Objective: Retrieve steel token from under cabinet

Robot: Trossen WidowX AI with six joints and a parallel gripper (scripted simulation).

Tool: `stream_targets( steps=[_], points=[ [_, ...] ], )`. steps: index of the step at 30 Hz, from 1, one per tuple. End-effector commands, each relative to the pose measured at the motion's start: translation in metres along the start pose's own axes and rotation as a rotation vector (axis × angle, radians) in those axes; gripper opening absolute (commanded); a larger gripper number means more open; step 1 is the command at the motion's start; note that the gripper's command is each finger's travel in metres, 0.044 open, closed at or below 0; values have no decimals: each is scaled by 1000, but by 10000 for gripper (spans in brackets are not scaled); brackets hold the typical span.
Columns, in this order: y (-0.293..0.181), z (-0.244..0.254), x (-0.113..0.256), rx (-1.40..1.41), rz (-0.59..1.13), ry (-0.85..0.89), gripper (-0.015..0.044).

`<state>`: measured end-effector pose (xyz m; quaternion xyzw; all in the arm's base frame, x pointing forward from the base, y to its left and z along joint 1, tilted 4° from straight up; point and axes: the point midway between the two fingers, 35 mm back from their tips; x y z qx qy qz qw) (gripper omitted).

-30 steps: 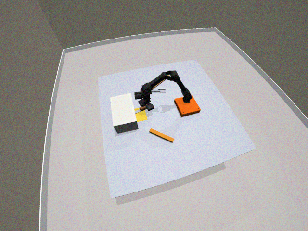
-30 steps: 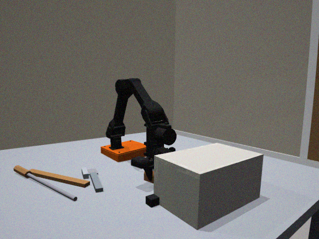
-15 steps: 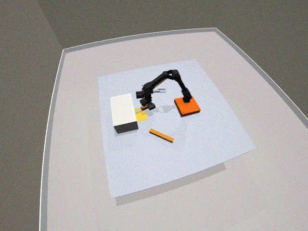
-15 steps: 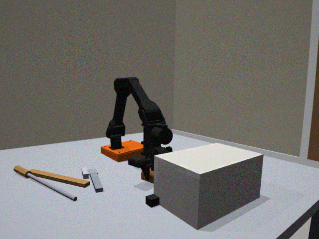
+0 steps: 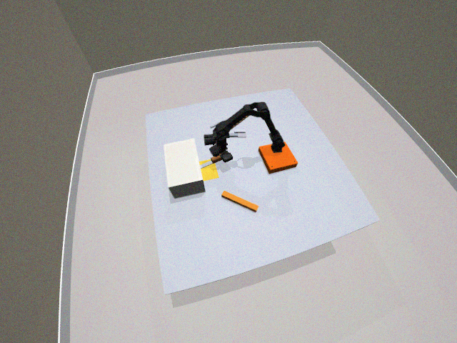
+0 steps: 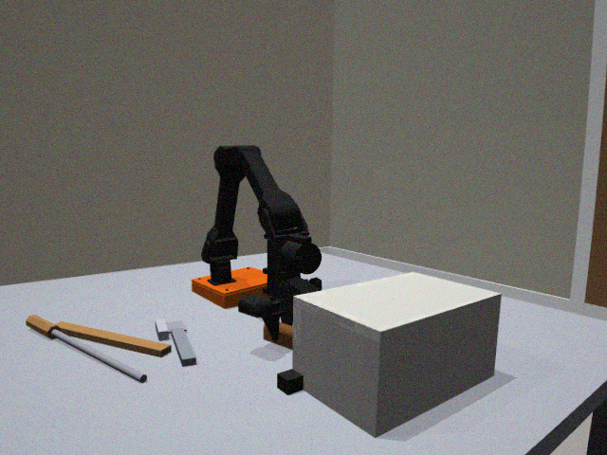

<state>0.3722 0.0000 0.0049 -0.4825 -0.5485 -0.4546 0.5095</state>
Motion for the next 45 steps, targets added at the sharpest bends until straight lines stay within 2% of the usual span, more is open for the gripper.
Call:
stream_targets(
  steps=[1,45],
  points=[
    [-6,-2,-1,3,3,0,0],
    [-53,-15,-1,3,7,-1,0]
  ],
)
Point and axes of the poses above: the point midway between the two fingers, 35 mm back from their tips, its own x axis back along the fingers, its own z axis across the jaws, y = z × x, and after that the axes turned 14 degrees about -x, right-handed
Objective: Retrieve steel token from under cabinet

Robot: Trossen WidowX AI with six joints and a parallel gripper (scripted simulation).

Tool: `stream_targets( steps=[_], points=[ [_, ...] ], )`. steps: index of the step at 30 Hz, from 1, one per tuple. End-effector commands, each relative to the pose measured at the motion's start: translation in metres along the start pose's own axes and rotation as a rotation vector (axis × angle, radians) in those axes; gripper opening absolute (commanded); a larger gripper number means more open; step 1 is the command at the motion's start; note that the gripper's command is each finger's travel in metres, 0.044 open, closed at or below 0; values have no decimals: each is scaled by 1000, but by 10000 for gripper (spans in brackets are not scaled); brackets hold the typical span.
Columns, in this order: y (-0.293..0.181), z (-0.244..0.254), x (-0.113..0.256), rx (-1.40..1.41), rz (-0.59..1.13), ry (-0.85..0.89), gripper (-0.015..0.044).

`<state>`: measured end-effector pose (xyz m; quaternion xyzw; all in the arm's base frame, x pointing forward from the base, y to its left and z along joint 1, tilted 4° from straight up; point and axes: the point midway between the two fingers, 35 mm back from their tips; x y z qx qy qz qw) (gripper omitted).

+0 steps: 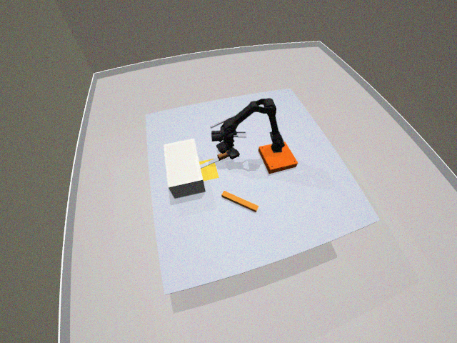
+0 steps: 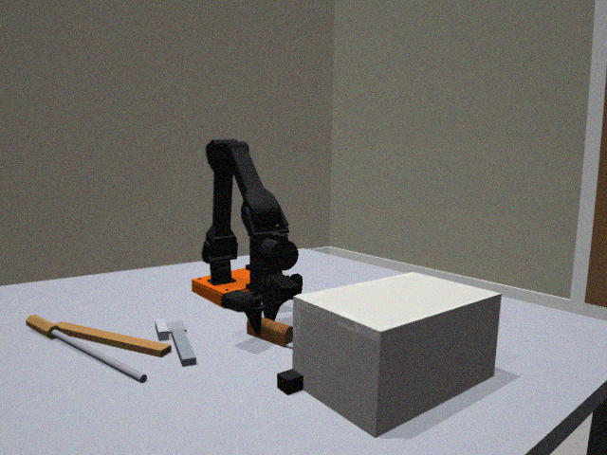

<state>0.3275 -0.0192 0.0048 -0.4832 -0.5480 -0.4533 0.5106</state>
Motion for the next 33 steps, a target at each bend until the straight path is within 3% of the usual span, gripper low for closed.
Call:
stream_targets(
  steps=[1,33],
  points=[
    [-7,-2,-1,1,3,-1,0],
    [-45,-13,-1,2,6,-2,0]
  ],
)
Point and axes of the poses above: the point midway between the two fingers, 35 mm back from their tips, its own x axis back along the fingers, its own z axis across the jaws, y = z × x, and after that the axes turned 14 degrees about -x, right-handed
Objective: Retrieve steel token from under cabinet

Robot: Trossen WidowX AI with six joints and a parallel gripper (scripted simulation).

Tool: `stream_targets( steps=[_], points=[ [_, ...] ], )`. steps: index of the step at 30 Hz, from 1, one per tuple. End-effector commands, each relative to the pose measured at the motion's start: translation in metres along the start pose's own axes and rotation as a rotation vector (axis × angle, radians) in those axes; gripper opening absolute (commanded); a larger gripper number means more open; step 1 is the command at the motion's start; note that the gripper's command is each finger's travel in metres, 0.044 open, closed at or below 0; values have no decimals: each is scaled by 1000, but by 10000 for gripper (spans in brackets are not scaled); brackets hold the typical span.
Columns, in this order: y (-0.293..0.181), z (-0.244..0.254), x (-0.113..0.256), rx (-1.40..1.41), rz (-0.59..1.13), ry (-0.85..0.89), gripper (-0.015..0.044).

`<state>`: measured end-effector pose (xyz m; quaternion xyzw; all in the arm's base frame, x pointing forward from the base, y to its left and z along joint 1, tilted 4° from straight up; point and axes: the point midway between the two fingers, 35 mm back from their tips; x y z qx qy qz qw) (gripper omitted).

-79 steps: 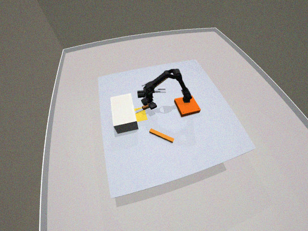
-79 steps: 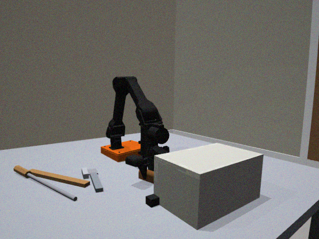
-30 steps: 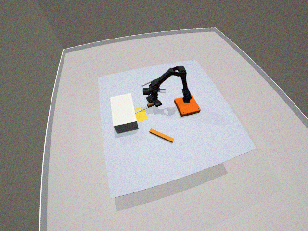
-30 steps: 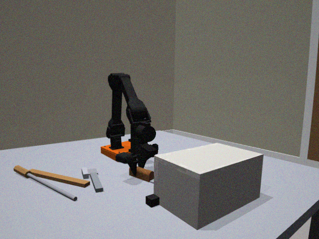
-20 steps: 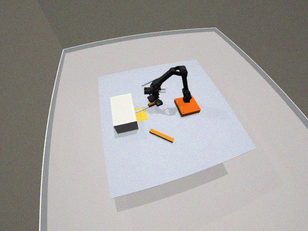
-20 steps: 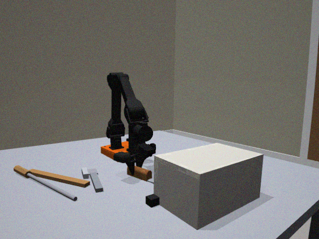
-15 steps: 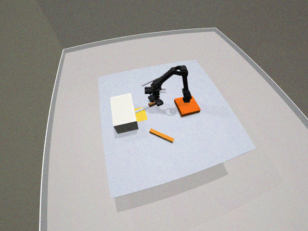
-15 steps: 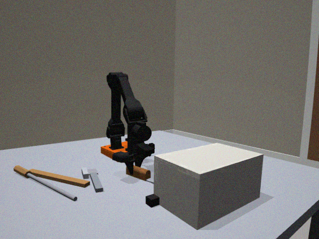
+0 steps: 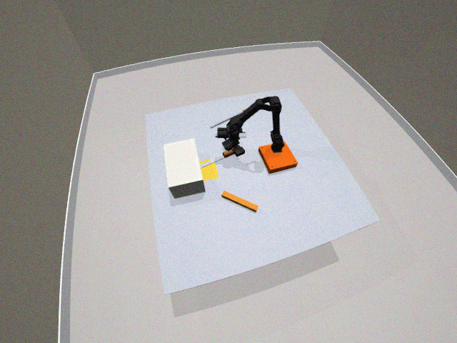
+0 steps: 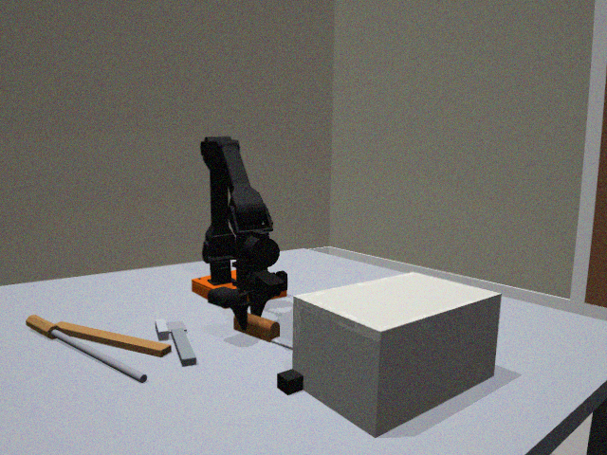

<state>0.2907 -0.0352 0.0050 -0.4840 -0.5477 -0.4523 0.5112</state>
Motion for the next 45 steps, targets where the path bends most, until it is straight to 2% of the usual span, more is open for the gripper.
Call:
stream_targets(
  steps=[1,31,45],
  points=[
    [-8,-2,-1,1,4,-1,0],
    [-48,-14,-1,1,7,-2,0],
    [-45,-22,1,3,5,-3,0]
  ],
)
Point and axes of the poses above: the point midway between the two fingers, 35 mm back from their tips, its own x axis back along the fingers, its own z axis across the jaws, y = z × x, and after that the axes turned 14 degrees about -x, right-handed
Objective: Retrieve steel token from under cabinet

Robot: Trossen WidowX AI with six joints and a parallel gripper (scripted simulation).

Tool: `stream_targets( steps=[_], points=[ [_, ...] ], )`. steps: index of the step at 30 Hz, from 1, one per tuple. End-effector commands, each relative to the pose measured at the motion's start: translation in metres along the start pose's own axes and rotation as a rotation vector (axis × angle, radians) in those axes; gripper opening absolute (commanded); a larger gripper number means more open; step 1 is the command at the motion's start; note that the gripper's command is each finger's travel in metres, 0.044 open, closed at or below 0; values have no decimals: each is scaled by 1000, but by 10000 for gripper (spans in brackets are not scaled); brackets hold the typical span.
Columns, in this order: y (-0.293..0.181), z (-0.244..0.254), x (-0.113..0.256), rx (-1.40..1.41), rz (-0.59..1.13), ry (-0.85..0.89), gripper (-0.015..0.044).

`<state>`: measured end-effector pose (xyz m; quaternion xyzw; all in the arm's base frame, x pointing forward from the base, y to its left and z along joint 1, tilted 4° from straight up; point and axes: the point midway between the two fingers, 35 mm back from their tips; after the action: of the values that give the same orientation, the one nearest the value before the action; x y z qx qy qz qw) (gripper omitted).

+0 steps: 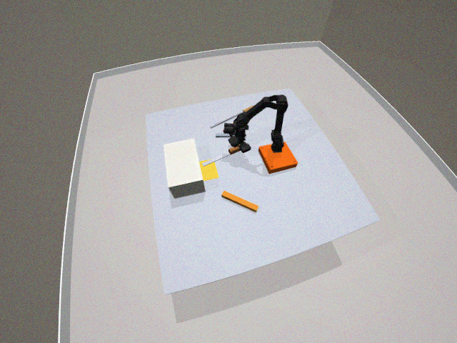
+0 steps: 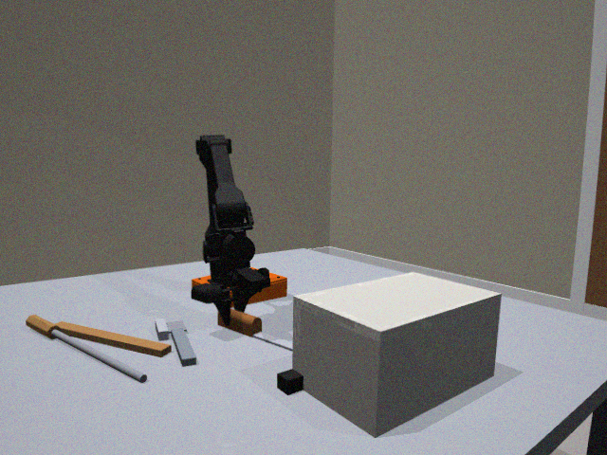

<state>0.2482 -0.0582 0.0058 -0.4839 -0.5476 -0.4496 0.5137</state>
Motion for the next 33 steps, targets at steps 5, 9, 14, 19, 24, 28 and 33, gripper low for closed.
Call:
stream_targets(
  steps=[5,9,14,19,24,28,33],
  points=[
    [-2,-9,2,0,1,-4,0],
    [-3,-13,3,1,2,-4,0],
    [-4,-10,1,6,5,1,79],
    [-4,-10,1,6,5,1,200],
    [-4,-10,1,6,5,1,200],
    [-4,-10,1,7,2,-4,270],
    [-3,-9,1,9,2,-4,270]
  ],
)
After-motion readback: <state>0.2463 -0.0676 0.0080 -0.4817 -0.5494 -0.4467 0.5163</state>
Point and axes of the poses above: the point midway between the two fingers, 35 mm back from their tips, its own x axis back along the fingers, its own z axis across the jaws, y = z × x, and after that the axes turned 14 degrees about -x, right-handed
